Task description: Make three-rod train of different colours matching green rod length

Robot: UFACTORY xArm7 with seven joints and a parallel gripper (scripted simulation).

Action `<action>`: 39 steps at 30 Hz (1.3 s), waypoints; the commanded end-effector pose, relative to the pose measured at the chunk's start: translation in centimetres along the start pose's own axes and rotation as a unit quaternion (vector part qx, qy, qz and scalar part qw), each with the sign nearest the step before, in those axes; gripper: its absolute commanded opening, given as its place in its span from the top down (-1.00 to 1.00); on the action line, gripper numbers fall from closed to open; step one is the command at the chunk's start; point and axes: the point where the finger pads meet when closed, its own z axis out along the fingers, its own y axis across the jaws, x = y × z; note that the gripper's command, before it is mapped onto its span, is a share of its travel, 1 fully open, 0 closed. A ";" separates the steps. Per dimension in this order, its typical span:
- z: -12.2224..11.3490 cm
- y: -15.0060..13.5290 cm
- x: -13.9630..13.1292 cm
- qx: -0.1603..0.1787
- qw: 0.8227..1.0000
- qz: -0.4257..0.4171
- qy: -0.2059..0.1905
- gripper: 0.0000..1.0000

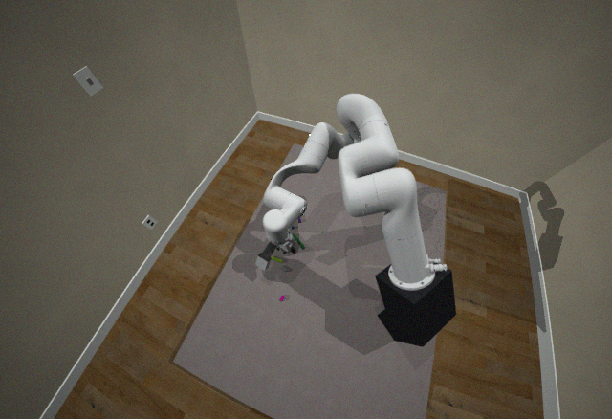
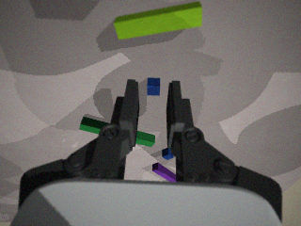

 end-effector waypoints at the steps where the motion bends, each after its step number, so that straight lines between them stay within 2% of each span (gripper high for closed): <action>1: -0.1 0.1 0.1 -0.001 1.000 -0.001 0.001 0.51; 39: 1.3 0.1 0.1 -0.001 1.000 -0.001 0.001 0.51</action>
